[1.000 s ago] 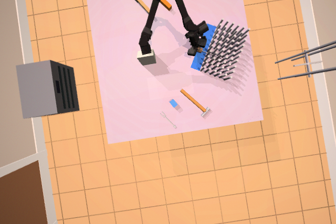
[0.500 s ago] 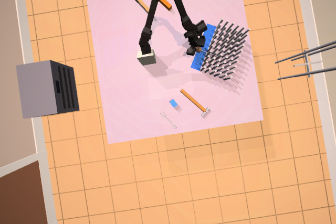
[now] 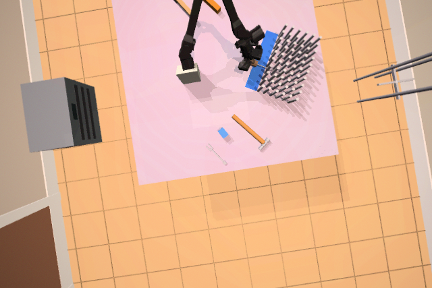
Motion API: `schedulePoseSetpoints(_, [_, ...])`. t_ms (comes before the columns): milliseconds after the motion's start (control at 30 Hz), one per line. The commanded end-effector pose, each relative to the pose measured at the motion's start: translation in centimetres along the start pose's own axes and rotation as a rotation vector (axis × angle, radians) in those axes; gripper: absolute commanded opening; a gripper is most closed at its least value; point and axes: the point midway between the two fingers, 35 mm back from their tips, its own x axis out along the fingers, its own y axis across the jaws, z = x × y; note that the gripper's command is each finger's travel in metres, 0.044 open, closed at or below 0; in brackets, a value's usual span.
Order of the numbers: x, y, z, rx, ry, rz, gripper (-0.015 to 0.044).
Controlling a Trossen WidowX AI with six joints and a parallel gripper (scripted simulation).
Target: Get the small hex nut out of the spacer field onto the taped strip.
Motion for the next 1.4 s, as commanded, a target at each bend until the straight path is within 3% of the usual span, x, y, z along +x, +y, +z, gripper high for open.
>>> schedulePoseSetpoints(0, [-0.2,0.0,-0.2,0.001,-0.004,-0.001,0.0000])
schedulePoseSetpoints(1367, [-1.2,0.0,-2.7,0.002,-0.002,-0.001,0.0000])
